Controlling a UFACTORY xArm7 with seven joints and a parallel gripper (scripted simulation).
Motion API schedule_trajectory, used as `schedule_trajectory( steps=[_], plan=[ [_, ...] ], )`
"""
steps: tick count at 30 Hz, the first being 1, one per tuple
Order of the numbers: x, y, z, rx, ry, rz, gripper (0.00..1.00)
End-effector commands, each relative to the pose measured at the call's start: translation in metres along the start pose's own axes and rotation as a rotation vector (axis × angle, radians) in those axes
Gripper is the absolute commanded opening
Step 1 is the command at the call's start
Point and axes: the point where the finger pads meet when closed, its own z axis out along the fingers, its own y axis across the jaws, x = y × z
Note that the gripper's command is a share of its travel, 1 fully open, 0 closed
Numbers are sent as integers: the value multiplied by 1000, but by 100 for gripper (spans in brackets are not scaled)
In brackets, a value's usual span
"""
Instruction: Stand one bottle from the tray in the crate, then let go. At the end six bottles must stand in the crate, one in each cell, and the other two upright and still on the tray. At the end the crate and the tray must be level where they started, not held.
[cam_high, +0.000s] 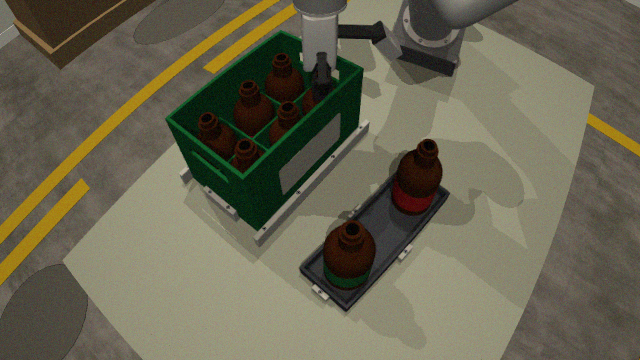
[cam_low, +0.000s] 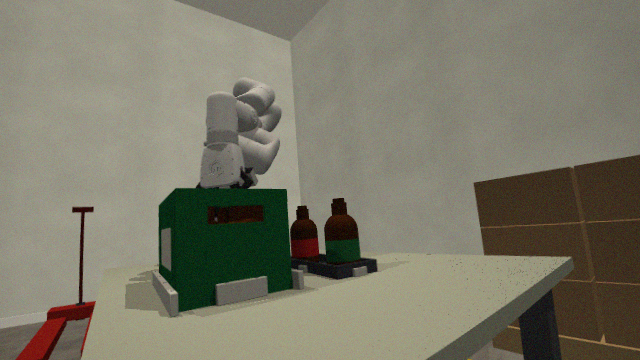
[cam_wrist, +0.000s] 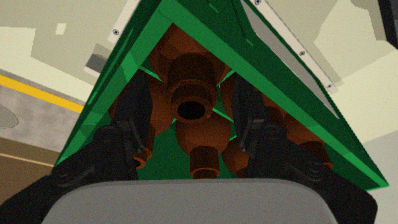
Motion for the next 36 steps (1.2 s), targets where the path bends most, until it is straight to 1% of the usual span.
schedule_trajectory(
  steps=[1, 28, 36],
  plan=[
    [-1, 1, -1, -1, -2, -1, 65],
    [-1, 1, -1, -1, -2, -1, 65],
    [-1, 1, -4, -1, -2, -1, 65]
  ],
)
